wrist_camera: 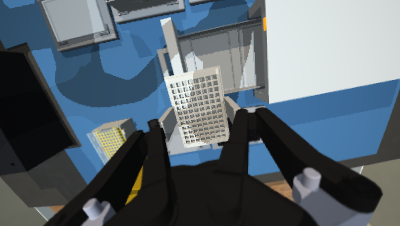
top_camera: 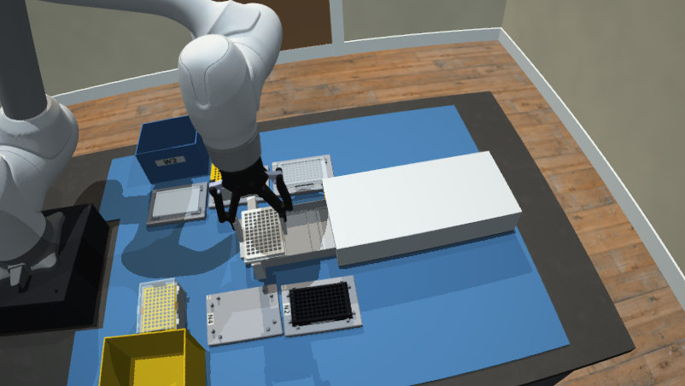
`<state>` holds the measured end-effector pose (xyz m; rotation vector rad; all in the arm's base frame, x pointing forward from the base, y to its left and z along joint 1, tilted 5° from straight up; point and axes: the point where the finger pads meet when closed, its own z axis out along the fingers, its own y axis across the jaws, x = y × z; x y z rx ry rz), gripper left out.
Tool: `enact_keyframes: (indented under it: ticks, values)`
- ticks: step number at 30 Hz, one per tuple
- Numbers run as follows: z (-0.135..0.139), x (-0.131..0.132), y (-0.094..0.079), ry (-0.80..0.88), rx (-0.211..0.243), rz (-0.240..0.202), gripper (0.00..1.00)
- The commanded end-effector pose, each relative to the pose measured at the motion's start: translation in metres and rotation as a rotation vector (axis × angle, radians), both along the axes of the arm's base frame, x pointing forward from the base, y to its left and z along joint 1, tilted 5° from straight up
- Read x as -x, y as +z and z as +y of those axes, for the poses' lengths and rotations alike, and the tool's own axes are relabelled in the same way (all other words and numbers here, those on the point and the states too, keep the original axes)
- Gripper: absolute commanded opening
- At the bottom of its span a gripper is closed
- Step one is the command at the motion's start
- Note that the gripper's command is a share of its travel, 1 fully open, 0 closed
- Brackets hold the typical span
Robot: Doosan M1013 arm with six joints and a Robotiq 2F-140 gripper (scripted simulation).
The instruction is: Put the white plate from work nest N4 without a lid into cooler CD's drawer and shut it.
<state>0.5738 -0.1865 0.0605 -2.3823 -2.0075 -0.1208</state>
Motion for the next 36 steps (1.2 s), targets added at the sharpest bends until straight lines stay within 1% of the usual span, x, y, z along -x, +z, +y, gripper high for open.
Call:
enact_keyframes:
  ticks: [1, 3, 31, 36]
  values:
    - [0.009, -0.009, 0.002, 0.006, -0.004, 0.001, 0.00]
    - [0.009, -0.009, 0.002, 0.006, -0.004, 0.001, 0.00]
    - [0.058, -0.059, 0.008, 0.006, -0.004, 0.001, 0.00]
    - [0.060, -0.061, 0.008, 0.006, -0.004, 0.001, 0.00]
